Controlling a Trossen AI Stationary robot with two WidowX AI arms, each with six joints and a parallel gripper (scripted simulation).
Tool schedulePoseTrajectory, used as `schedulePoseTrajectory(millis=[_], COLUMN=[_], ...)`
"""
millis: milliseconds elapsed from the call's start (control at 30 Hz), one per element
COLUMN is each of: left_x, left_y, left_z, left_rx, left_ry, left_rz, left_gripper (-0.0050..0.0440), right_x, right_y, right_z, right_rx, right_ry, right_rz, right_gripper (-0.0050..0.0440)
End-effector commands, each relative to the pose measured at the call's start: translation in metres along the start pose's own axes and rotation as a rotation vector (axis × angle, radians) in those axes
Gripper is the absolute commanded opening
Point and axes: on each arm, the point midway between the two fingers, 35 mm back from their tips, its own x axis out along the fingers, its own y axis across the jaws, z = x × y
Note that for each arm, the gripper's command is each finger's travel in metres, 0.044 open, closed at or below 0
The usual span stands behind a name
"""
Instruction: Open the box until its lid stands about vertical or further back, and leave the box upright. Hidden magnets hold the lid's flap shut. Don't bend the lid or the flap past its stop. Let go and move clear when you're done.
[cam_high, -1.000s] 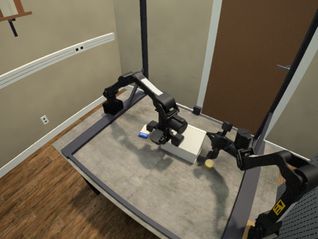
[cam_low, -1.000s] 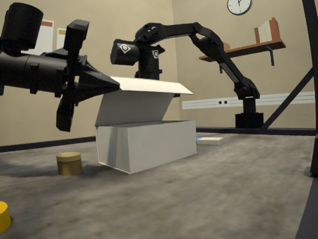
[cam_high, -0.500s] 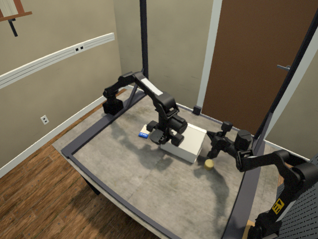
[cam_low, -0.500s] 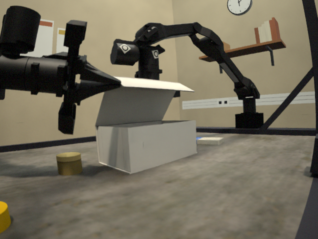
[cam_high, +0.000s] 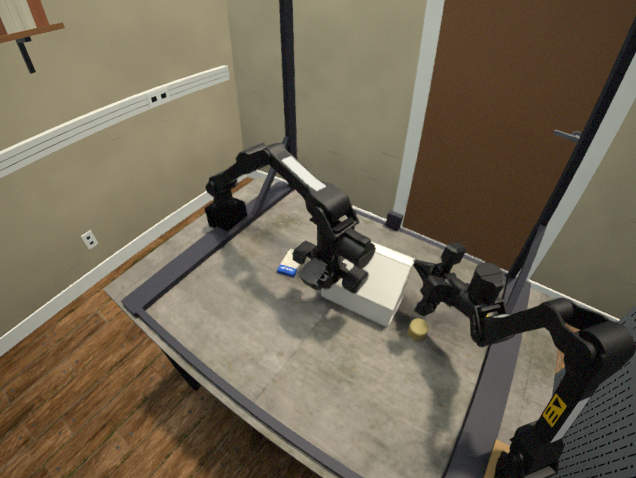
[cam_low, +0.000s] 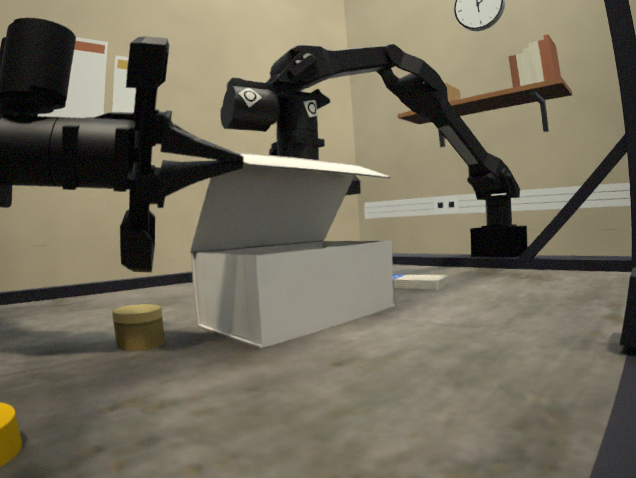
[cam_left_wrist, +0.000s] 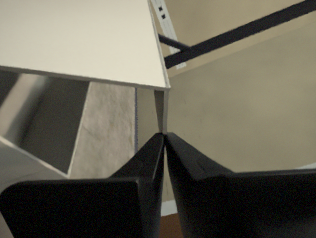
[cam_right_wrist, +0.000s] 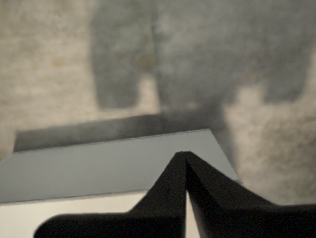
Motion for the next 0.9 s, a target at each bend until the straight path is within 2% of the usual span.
schedulePoseTrajectory(millis=[0,867], left_x=[0.0001,-0.0023], left_y=[-0.0053,-0.0102], left_z=[0.0042,0.0051], left_rx=[-0.044,-0.255], left_ry=[-0.01,-0.015], left_rz=[-0.028,-0.12], left_gripper=[0.0006,0.0006], right_x=[-0.0075,-0.0075], right_y=[0.002,0.002], right_z=[-0.0007,-0.0007], right_rx=[0.001,0.001], right_ry=[-0.001,-0.001], right_rz=[0.017,0.017], right_gripper=[-0.005,-0.005])
